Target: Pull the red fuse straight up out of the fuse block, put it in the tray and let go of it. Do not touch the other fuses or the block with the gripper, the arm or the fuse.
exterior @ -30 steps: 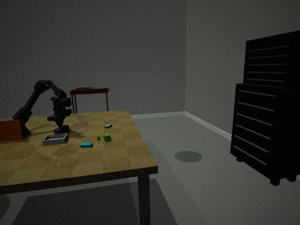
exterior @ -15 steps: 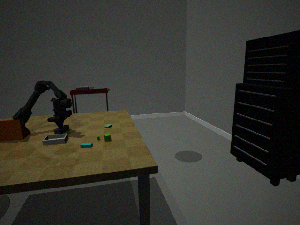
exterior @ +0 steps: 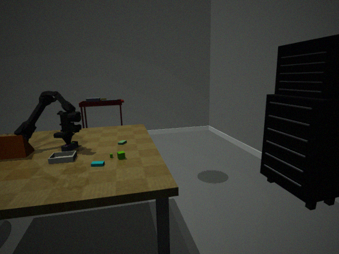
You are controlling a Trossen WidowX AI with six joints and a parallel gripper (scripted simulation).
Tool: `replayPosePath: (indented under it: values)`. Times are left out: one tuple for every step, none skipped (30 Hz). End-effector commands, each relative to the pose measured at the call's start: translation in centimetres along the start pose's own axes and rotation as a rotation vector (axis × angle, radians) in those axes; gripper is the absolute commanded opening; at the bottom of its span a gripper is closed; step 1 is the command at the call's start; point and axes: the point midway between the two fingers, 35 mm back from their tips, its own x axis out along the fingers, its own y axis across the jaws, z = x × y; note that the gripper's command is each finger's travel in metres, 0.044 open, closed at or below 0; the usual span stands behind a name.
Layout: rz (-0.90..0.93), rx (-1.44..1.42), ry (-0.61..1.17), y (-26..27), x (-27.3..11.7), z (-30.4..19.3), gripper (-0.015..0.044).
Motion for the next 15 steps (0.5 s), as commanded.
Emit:
replayPosePath:
  values:
    - [0.000,0.000,0.000,0.01,-0.01,0.01,0.0000]
    - [0.000,0.000,0.000,0.01,-0.02,0.01,0.0000]
    - [0.000,0.000,0.000,0.01,-0.04,0.01,0.0000]
    - [0.000,0.000,0.000,0.00,-0.08,0.01,0.0000]
    - [0.000,0.000,0.000,0.00,-0.13,0.02,0.0000]
    - [0.000,0.000,0.000,0.00,-0.18,0.02,0.0000]
    - [0.000,0.000,0.000,0.00,-0.23,0.03,0.0000]
    - [0.000,0.000,0.000,0.00,-0.27,0.03,0.0000]
    - [0.000,0.000,0.000,0.00,-0.32,0.03,0.0000]
    - [0.000,0.000,0.000,0.00,-0.37,0.04,0.0000]
    - [0.000,0.000,0.000,0.00,-0.42,0.04,0.0000]
    - [0.000,0.000,0.000,0.00,-0.47,0.04,0.0000]
    - [0.000,0.000,0.000,0.00,-0.52,0.04,0.0000]
    - [0.000,0.001,0.000,0.00,-0.56,0.05,0.0000]
    - [0.000,0.001,0.000,0.00,-0.61,0.05,0.0000]
